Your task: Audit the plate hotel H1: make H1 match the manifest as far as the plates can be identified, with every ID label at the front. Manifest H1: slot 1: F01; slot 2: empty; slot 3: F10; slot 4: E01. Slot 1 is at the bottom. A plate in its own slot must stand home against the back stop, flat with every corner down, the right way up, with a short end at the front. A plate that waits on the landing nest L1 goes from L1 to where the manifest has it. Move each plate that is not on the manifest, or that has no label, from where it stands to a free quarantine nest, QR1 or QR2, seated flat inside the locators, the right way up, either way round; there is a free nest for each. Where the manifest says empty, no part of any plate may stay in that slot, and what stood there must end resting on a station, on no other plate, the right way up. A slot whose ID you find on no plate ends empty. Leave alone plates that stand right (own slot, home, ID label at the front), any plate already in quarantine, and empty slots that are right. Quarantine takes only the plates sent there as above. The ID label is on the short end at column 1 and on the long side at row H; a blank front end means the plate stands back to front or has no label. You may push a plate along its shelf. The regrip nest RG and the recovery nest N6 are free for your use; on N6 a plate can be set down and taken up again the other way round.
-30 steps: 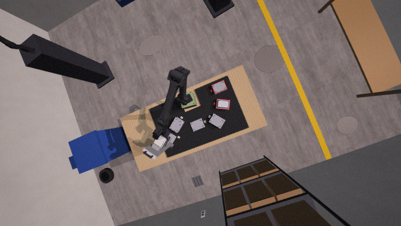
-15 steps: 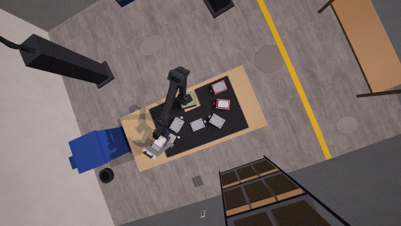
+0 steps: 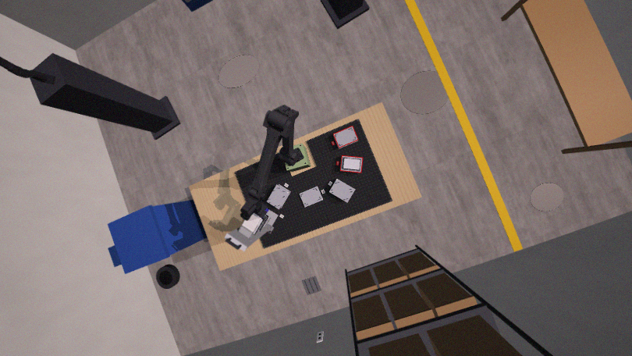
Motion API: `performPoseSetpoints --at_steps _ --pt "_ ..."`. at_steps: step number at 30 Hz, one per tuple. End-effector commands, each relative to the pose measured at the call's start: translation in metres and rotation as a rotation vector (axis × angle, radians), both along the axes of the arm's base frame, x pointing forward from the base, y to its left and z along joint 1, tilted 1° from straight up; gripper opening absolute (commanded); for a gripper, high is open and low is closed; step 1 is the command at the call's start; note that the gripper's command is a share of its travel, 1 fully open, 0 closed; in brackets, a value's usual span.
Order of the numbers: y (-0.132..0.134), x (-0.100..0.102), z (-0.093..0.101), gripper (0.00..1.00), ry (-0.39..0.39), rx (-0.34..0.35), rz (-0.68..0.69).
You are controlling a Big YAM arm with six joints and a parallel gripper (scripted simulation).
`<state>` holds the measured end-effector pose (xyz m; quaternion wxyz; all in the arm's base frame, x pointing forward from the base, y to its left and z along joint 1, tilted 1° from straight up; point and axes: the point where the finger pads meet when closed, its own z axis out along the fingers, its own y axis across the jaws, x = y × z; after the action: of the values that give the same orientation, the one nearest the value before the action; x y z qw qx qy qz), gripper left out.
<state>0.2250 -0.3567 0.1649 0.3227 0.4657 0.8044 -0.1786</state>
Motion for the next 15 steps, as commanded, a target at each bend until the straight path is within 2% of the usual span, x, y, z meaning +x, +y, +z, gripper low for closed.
performPoseSetpoints --at_steps 1,15 --pt "-0.0311 0.0146 0.0457 0.86 -0.051 -0.093 0.001" --pt "-0.0374 0.0183 0.0413 0.86 -0.051 -0.092 0.001"
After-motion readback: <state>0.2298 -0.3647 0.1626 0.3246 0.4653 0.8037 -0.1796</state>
